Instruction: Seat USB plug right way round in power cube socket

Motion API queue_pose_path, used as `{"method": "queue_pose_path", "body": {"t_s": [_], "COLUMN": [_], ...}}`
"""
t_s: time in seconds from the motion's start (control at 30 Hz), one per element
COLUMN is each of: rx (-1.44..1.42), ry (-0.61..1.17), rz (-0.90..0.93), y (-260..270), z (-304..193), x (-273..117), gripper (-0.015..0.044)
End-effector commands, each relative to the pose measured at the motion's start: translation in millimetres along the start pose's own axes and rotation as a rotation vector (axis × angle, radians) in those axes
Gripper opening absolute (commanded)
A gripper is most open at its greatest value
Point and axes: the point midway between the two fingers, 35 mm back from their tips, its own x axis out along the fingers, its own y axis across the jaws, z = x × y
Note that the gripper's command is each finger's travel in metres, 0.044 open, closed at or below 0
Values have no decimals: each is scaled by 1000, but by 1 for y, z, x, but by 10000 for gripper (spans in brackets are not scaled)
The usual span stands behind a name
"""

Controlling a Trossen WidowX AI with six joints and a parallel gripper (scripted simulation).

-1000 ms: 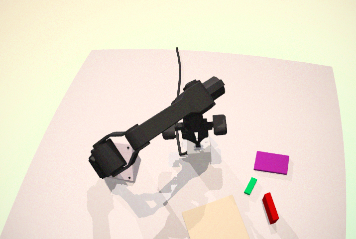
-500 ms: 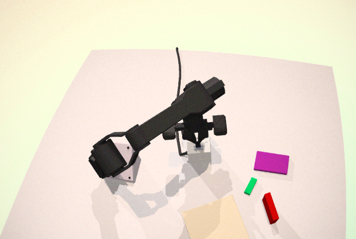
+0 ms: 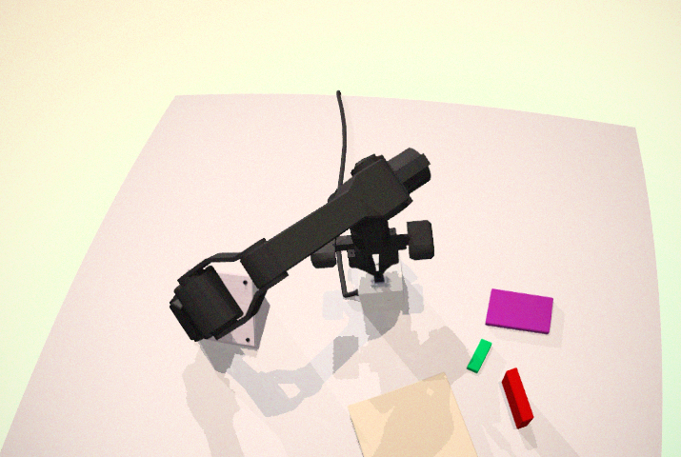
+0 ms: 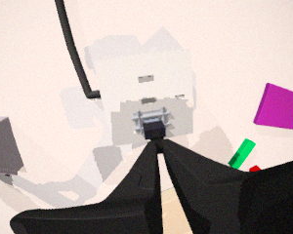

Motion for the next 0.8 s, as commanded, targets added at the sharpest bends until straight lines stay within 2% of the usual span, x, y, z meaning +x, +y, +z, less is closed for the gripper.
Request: {"method": "queue_pose_path", "body": {"t_s": [0.0, 0.77], "rx": [-5, -5], "ry": [5, 5], "rz": [0, 0], "y": [0, 0], "z": [0, 1], "x": [2, 5], "gripper": [0, 0]}}
